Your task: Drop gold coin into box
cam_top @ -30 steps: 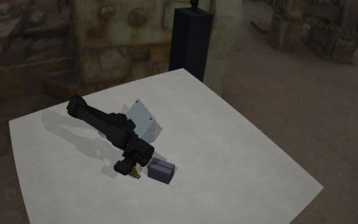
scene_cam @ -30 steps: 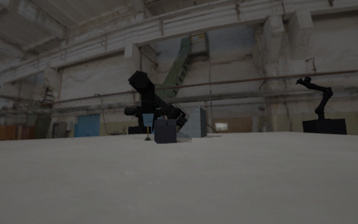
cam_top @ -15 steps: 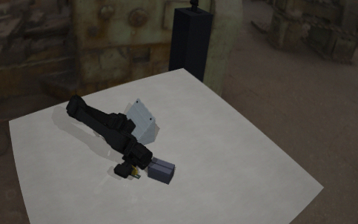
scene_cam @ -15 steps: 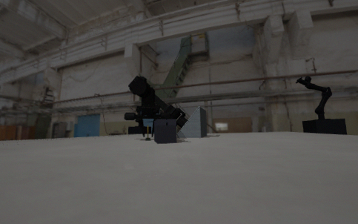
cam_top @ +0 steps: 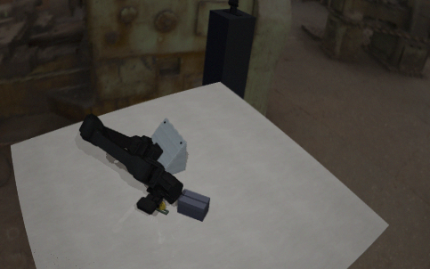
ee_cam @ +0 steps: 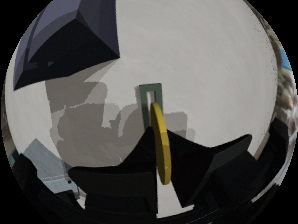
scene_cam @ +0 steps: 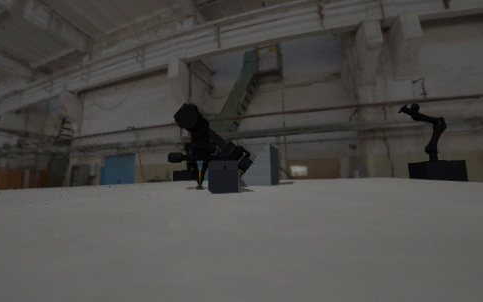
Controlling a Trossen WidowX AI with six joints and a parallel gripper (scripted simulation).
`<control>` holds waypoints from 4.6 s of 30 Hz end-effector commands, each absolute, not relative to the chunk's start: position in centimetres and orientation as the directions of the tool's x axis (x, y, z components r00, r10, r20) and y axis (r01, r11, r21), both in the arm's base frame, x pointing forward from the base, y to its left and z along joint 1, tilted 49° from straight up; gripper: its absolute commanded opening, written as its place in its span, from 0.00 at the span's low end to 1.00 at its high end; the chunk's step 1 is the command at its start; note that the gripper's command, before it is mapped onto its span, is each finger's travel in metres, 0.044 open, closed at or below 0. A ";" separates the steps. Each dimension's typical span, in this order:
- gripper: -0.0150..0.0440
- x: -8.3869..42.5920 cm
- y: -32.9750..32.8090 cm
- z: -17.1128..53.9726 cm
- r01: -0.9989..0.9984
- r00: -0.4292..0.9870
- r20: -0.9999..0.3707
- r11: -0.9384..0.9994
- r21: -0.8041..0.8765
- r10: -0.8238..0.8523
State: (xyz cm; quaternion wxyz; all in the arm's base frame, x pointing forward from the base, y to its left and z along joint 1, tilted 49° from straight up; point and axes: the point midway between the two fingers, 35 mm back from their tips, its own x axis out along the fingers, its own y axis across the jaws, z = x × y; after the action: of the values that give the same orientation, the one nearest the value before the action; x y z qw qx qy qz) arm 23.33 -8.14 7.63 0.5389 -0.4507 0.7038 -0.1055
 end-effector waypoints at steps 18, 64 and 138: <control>0.25 23.8 -4.8 10.3 -0.525 -0.009 -0.670 0.574 -0.629 -0.742; 0.25 25.1 0.8 12.5 -0.571 -0.011 -0.665 0.551 -0.609 -0.747; 0.25 30.6 6.2 5.7 -0.569 -0.014 -0.657 0.546 -0.615 -0.754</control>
State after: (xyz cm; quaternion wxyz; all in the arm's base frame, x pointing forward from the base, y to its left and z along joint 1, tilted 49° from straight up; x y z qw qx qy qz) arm 30.65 6.27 5.74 0.5247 -0.4676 0.7058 -0.0889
